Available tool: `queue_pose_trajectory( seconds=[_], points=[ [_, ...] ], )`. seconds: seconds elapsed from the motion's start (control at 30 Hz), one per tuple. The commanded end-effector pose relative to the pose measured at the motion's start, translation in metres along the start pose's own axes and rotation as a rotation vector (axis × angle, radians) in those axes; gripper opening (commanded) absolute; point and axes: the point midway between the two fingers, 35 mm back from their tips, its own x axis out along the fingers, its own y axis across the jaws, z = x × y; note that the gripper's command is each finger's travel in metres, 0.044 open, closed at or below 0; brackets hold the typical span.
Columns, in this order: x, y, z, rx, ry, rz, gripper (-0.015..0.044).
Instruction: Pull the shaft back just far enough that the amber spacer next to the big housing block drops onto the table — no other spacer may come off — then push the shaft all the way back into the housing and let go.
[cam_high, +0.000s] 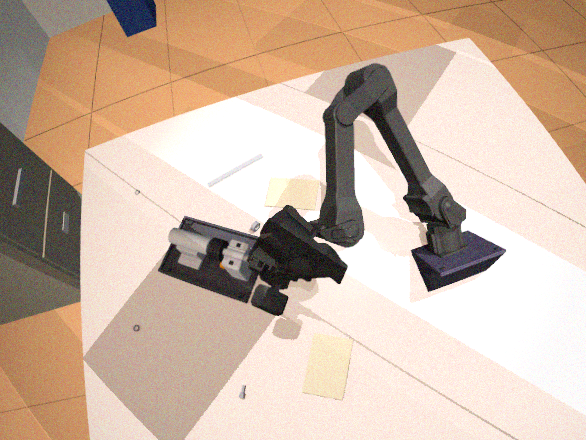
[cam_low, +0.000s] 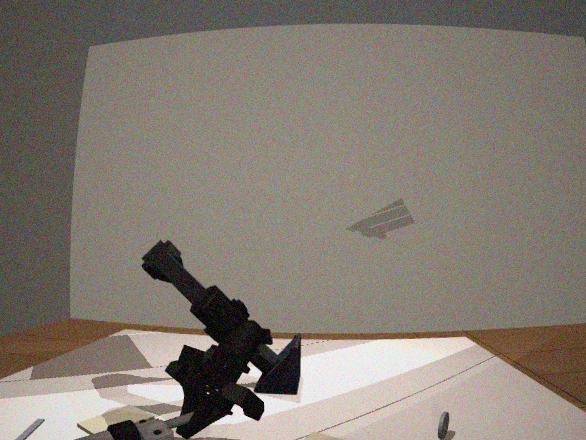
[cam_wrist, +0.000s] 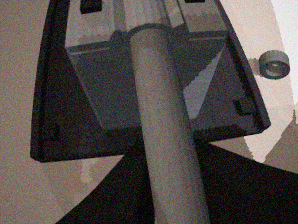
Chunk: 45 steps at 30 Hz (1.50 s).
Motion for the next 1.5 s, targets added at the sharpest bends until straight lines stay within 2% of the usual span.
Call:
queue_pose_trajectory(
  seconds=[0.0,1.47],
  points=[
    [0.0017,0.0002,0.0038,0.007,-0.002,-0.002,0.0000],
    [0.0091,-0.0002,0.0108,0.007,-0.003,-0.002,0.0000]
  ],
)
